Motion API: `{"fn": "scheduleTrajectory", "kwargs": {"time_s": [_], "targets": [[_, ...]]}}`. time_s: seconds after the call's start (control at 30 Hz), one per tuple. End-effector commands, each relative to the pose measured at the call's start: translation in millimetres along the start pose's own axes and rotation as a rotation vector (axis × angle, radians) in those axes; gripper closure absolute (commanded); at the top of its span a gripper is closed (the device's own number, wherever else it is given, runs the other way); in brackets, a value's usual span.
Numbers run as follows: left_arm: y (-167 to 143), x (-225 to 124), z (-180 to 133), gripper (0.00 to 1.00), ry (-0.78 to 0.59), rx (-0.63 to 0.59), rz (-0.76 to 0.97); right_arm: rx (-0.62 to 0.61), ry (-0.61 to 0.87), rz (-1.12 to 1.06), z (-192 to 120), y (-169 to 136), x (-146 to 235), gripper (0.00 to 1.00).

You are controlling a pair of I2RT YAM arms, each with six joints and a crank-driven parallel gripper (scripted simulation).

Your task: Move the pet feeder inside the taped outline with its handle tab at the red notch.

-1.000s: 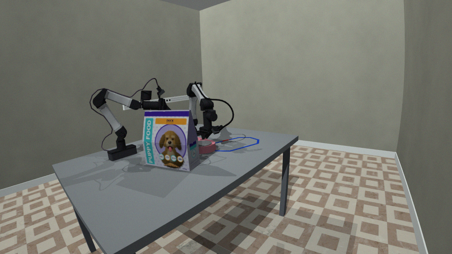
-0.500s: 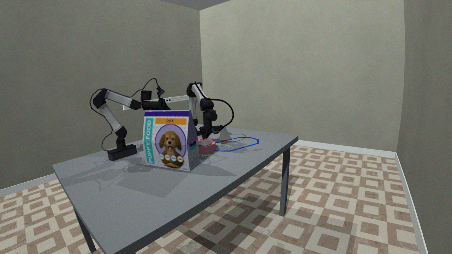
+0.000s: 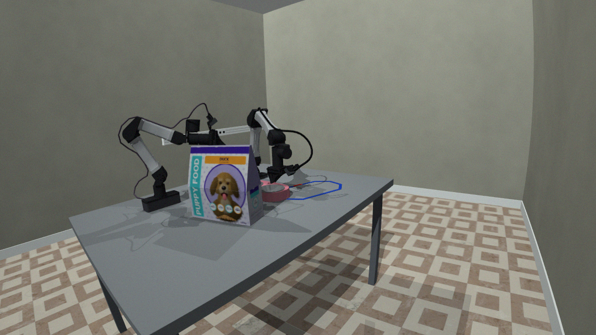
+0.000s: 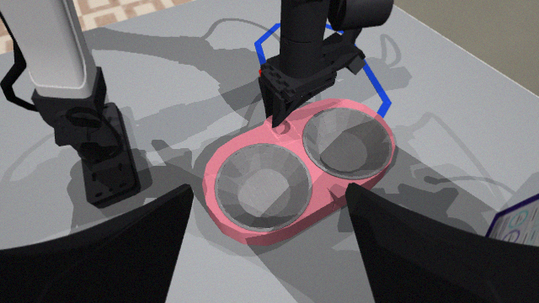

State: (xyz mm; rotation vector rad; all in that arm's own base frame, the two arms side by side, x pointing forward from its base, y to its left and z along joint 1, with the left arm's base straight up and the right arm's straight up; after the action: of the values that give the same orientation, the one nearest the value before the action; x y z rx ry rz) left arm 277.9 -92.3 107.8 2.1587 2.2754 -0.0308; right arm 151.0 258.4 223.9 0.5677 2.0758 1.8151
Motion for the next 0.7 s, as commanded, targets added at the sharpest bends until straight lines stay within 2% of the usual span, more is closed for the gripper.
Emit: {"fn": "scheduleTrajectory", "kwargs": {"time_s": [0.0,0.47,0.53,0.67], "targets": [[4.9,11.6,-2.1,0.88,0.018,-0.038,-0.085,-0.017,0.005,0.000,-0.5,4.0,0.9,0.00],[5.7,11.1,-1.9,0.88,0.014,-0.023,-0.076,-0.017,0.005,0.000,-0.5,4.0,0.9,0.00],[6.2,14.4,-3.9,0.88,0.015,-0.045,-0.136,-0.017,0.005,0.000,-0.5,4.0,0.9,0.00],[6.8,16.9,-1.3,0.88,0.019,-0.036,-0.144,-0.017,0.005,0.000,-0.5,4.0,0.9,0.00]]}}
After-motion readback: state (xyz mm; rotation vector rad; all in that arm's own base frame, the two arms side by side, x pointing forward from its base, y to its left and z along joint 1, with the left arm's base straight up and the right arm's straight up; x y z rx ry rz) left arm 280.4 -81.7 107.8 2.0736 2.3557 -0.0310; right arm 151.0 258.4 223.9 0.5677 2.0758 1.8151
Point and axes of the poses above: on each arm, the point where the finger pads meet when closed, its own z axis out along the fingers, its own x axis across the jaws, y = z × x, the point moved 8 cm from there along -z, back along the fingers, and after that the axes turned 1 degree about z, right-handed, at the moved point
